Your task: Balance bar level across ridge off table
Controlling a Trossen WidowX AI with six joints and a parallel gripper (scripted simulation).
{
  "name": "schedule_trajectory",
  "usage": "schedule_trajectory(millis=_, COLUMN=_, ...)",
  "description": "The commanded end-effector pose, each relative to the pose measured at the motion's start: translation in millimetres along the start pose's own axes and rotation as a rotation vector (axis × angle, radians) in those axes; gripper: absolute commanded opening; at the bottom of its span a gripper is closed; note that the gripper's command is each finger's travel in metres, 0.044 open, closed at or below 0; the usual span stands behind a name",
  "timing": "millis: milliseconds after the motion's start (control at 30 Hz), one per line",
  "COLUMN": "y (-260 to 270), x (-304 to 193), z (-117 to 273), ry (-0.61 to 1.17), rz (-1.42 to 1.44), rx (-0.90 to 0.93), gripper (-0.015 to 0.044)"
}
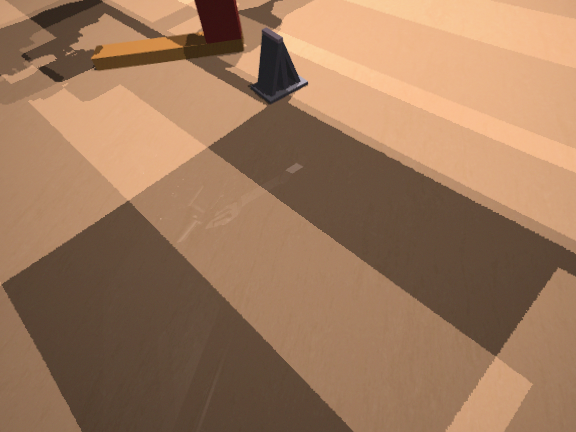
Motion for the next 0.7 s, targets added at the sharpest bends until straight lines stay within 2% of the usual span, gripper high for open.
schedule_trajectory(millis=0, y=10.4, x=-5.5, z=1.4, ry=0.039, rz=-0.079, rx=0.026, gripper=0.0315)
schedule_trajectory(millis=667, y=55.5, x=-43.3, z=11.4, ry=0.3, rz=-0.509, rx=0.035, gripper=0.0315)
Point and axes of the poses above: the point midway between the two fingers, 35 mm back from their tips, its own z axis back along the fingers, its own y axis across the jaws, x = y × z, the point moved 6 cm from there along z, back along the fingers, and after that the axes turned 5 degrees about -z, right-handed, at the moved point
